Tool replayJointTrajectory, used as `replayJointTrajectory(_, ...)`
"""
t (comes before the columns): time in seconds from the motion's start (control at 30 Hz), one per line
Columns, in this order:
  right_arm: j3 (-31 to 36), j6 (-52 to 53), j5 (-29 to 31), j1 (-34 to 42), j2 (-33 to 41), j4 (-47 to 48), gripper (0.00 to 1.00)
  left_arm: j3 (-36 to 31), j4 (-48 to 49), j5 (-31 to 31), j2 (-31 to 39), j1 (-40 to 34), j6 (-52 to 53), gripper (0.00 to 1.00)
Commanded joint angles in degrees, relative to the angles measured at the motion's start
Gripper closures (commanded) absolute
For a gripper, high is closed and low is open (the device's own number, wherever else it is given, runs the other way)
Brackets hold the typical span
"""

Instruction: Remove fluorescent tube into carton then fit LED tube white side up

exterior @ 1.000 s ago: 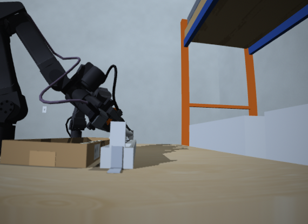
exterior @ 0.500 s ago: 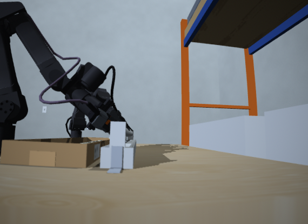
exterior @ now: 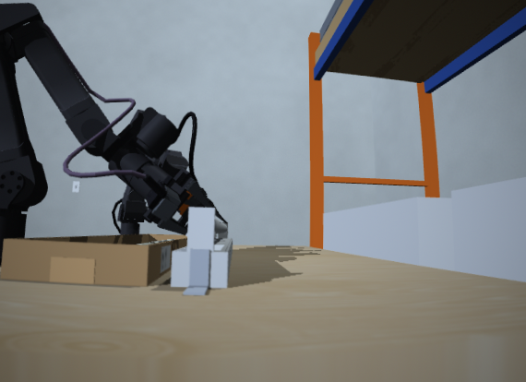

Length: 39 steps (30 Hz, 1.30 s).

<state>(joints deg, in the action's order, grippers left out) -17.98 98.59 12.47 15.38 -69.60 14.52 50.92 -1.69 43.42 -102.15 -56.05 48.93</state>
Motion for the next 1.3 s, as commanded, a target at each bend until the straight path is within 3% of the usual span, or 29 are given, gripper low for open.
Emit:
replayJointTrajectory(0.0, 0.9, -0.5, 0.9, 0.3, 1.2, -2.3, 0.51, 1.2, -1.6, -0.5, 1.0, -0.4, -0.4, 0.51)
replayJointTrajectory(0.2, 0.9, -0.5, 0.9, 0.3, 1.3, -2.4, 0.51, 1.2, -1.6, -0.5, 1.0, -0.4, -0.4, 0.51)
replayJointTrajectory(0.27, 1.9, 0.7, 1.7, 1.1, 3.8, -7.1, 0.51, -1.4, -5.1, 1.4, 2.9, -1.7, -2.4, 0.51)
replayJointTrajectory(0.5, -0.7, 2.0, 3.3, 3.2, 15.2, -17.3, 0.51, 1.3, -10.8, 3.5, 6.9, -5.0, -6.5, 0.51)
replayJointTrajectory(0.6, 2.7, 2.4, 4.1, 3.8, 16.9, -20.1, 0.51, 1.6, -13.7, 4.4, 8.3, -6.4, -8.3, 0.51)
replayJointTrajectory(0.7, 0.7, 2.5, 3.7, 4.3, 18.7, -19.2, 0.51, 2.0, -12.3, 3.8, 8.2, -6.4, -7.5, 0.51)
replayJointTrajectory(0.77, -1.0, 3.4, 5.0, 5.2, 22.9, -25.8, 0.51, 1.6, -16.6, 5.3, 9.5, -7.7, -10.1, 0.51)
replayJointTrajectory(1.27, -1.6, 2.3, 4.3, 4.9, 20.2, -23.4, 0.51, 2.5, -14.3, 4.4, 8.0, -6.3, -8.7, 0.51)
